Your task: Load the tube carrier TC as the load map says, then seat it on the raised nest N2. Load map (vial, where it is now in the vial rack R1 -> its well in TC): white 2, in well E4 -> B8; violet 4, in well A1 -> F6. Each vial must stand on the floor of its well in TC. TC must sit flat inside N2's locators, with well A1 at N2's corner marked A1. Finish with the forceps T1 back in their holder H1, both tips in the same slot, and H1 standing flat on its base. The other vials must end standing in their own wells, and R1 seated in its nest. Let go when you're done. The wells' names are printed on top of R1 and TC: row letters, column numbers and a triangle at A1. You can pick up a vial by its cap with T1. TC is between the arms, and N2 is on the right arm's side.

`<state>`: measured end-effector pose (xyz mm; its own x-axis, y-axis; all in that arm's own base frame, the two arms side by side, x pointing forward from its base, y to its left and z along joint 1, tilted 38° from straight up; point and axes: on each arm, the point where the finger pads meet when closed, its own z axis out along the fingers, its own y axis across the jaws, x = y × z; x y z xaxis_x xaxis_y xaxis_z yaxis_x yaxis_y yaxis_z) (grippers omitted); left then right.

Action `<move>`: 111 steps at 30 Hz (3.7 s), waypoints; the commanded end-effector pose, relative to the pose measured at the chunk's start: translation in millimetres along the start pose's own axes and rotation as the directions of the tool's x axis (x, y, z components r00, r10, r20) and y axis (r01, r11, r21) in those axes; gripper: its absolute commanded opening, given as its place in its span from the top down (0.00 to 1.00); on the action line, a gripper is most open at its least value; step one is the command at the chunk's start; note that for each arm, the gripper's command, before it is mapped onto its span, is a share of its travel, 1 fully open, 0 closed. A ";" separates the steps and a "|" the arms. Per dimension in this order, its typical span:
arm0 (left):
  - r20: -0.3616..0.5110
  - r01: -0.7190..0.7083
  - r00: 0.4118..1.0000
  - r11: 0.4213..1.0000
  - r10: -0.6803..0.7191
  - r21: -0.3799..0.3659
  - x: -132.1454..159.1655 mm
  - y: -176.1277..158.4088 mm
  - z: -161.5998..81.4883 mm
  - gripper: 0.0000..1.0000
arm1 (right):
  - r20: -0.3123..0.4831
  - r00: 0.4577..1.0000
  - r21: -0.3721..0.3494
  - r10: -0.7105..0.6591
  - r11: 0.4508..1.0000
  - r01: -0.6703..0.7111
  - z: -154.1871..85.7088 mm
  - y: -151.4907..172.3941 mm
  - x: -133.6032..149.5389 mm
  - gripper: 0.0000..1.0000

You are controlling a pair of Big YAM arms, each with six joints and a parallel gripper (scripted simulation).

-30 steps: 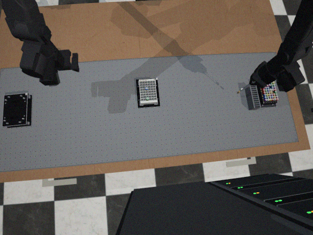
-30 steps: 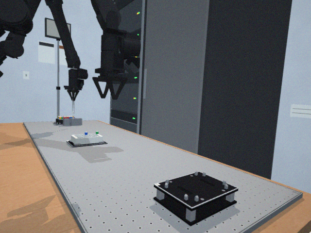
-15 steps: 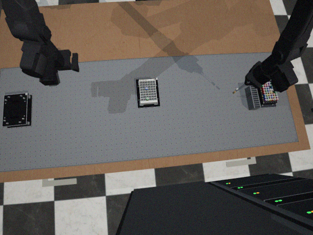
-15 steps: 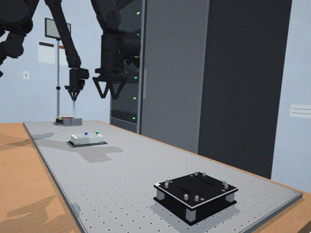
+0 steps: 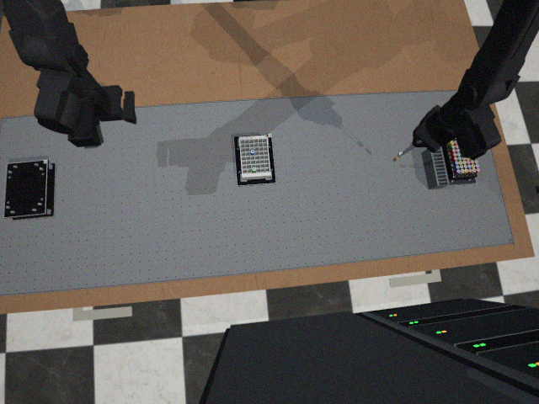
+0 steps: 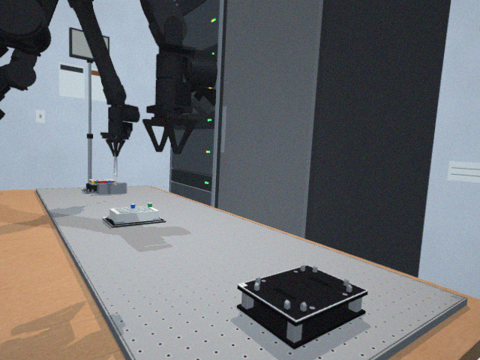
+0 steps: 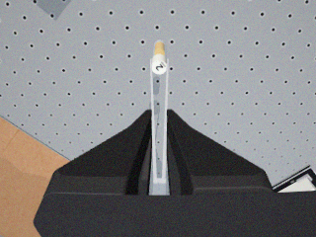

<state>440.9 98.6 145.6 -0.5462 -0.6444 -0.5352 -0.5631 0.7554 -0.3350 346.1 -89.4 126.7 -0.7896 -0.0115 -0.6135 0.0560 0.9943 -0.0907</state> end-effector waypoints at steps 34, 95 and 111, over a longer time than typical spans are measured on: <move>0.037 0.006 0.999 0.999 -0.007 0.032 29.3 -47.1 -10.3 0.91 | 0.017 1.000 0.006 0.001 1.000 -0.002 -4.3 -2.2 -9.1 0.00; 0.021 0.009 1.000 0.999 -0.010 0.032 92.0 -119.4 -3.3 0.91 | 0.017 1.000 0.006 0.001 1.000 -0.002 -4.3 -2.2 -9.1 0.00; 0.020 0.010 1.000 0.999 -0.011 0.033 109.8 -136.1 -3.8 0.91 | 0.017 1.000 0.006 0.001 1.000 -0.002 -4.3 -2.2 -9.1 0.00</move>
<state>441.2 -59.7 126.0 -0.5424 -0.6447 -0.5387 -0.5642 0.7546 -0.3350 346.1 -89.4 126.7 -0.7896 -0.0115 -0.6135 0.0560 0.9943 -0.0907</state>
